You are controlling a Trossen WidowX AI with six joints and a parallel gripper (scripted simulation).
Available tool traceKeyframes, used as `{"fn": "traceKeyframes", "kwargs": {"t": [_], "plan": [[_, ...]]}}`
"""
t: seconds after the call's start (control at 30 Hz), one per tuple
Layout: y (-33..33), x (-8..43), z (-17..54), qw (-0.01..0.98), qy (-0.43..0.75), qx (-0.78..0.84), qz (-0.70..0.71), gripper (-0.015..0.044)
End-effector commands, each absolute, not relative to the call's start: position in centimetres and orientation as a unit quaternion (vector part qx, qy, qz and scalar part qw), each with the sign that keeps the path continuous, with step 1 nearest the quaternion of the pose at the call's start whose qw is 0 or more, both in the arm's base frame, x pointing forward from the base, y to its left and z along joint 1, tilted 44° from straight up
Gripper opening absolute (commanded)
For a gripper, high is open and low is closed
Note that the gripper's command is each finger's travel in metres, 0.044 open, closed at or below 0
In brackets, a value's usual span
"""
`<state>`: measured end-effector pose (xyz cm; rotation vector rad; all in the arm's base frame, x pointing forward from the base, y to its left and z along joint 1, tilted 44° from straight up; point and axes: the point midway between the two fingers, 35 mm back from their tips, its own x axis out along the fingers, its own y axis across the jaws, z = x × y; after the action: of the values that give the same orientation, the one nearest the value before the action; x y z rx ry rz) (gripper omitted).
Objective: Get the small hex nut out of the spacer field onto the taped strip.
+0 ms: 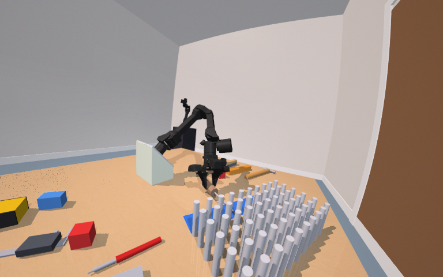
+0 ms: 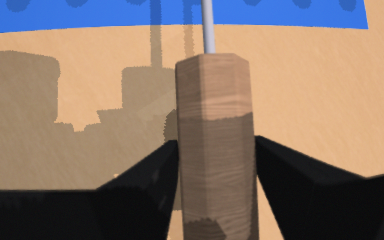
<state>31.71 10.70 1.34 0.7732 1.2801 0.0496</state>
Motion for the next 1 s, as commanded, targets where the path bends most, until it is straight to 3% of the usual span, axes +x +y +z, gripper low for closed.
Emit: {"fn": "traceKeyframes", "kwargs": {"t": [0.0, 0.97], "plan": [[10.6, 32.3, 1.5, 0.736, 0.578, 0.35, 0.026, 0.0], [10.1, 34.1, 1.0, 0.737, 0.577, 0.351, 0.026, 0.0]]}}
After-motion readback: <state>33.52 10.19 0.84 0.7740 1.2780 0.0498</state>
